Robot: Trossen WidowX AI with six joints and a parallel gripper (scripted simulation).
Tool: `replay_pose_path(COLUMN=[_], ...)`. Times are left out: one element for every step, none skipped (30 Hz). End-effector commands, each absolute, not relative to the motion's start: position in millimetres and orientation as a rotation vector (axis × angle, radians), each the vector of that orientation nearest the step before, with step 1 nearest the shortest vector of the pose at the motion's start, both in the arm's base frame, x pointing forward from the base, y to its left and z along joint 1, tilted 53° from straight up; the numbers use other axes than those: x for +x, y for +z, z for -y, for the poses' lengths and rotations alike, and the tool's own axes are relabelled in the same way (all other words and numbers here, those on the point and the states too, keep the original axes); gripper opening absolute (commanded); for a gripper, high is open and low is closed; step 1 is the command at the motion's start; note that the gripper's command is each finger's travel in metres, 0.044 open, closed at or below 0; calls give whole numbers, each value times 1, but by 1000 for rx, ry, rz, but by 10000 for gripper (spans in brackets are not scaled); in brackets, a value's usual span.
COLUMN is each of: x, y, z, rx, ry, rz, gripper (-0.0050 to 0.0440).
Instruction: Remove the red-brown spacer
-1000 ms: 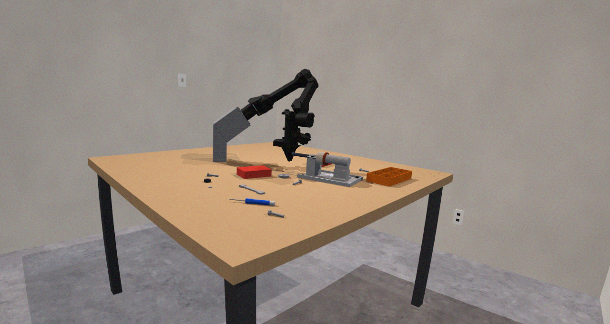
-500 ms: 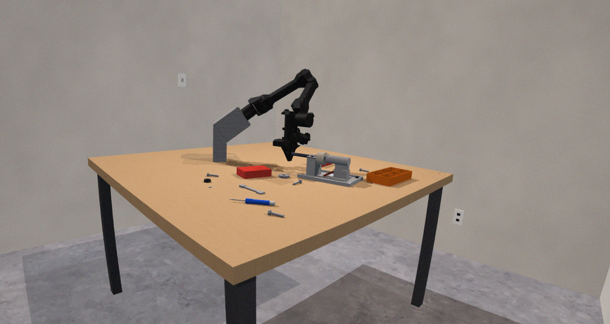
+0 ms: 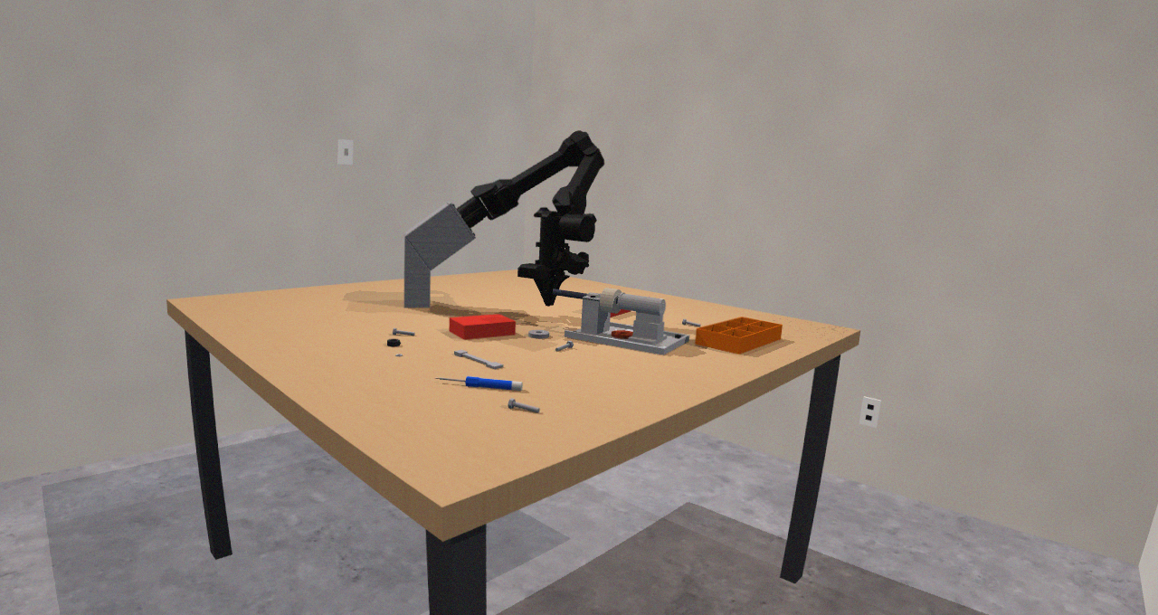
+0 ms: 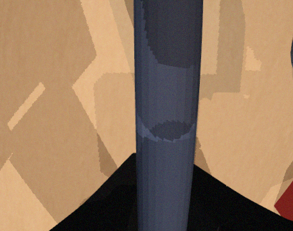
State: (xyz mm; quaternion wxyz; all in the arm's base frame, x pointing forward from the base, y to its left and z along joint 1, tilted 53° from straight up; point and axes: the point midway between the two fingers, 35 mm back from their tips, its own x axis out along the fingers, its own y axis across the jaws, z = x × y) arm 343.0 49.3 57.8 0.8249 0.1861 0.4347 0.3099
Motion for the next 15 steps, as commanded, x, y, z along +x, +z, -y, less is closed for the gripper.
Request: replay_pose_path(x=[343,343,343,343,343,344,344,344,345,345,346,346,346,347,347], y=[58,58,58,58,59,59,60,60,60,60,60,60,60,61,61], z=[-49,-49,-49,-49,-49,-49,-49,-49,-49,-49,-49,-49,-49,-49,-49], rx=[396,395,395,395,395,394,394,394,394,394,394,394,394,394,394], ry=[659,659,660,660,660,661,661,661,661,661,661,661,661,661,661], rz=[-924,-924,-924,-925,-925,-925,-925,-925,-925,-925,-925,-925,-925,-925,-925], gripper=[0,0,0,0,0,0,0,0,0,0,0,0,0,0,0])
